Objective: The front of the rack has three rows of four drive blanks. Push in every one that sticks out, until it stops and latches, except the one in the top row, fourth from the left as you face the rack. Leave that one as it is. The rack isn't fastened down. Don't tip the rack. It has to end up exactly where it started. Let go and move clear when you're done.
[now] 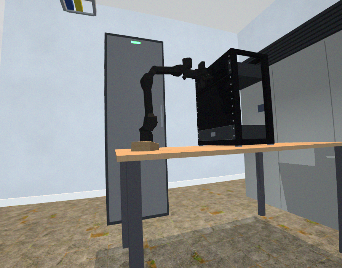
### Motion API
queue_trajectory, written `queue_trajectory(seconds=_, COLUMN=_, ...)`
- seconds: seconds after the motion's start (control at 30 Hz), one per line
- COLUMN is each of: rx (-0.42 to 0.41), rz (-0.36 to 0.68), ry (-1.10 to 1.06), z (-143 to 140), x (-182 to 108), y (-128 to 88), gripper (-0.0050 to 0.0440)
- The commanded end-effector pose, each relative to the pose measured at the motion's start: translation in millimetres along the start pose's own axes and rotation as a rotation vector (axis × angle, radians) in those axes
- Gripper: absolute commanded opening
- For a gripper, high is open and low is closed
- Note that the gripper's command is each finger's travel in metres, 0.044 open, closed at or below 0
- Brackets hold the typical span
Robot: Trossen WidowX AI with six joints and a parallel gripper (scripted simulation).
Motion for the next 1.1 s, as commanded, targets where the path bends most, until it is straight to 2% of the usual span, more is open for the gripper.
queue_trajectory(seconds=0.0, rx=0.071, rz=0.029, ry=0.020, z=25.2, x=-6.4, y=-6.7, gripper=0.0000)
queue_trajectory(seconds=0.67, rx=0.071, rz=0.029, ry=0.020, z=25.2, x=-6.4, y=-8.1, gripper=0.0000)
queue_trajectory(seconds=0.8, rx=0.071, rz=0.029, ry=0.020, z=24.7, x=-6.2, y=-19.6, gripper=0.0000)
queue_trajectory(seconds=0.97, rx=0.071, rz=0.029, ry=0.020, z=23.6, x=-5.6, y=-49.0, gripper=0.0000)
queue_trajectory(seconds=1.03, rx=0.071, rz=0.029, ry=0.020, z=23.6, x=-5.6, y=-49.0, gripper=0.0000)
queue_trajectory(seconds=1.07, rx=0.071, rz=0.029, ry=0.020, z=23.3, x=-5.4, y=-55.6, gripper=0.0000)
Point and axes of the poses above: the point midway between the two fingers, 35 mm back from their tips, its own y axis out along the fingers, its own z axis across the jaws, x = y × z, the point moved 3 cm from there along -y, back along the fingers, and after that the axes turned 15 degrees about y, right-handed, at the moved point
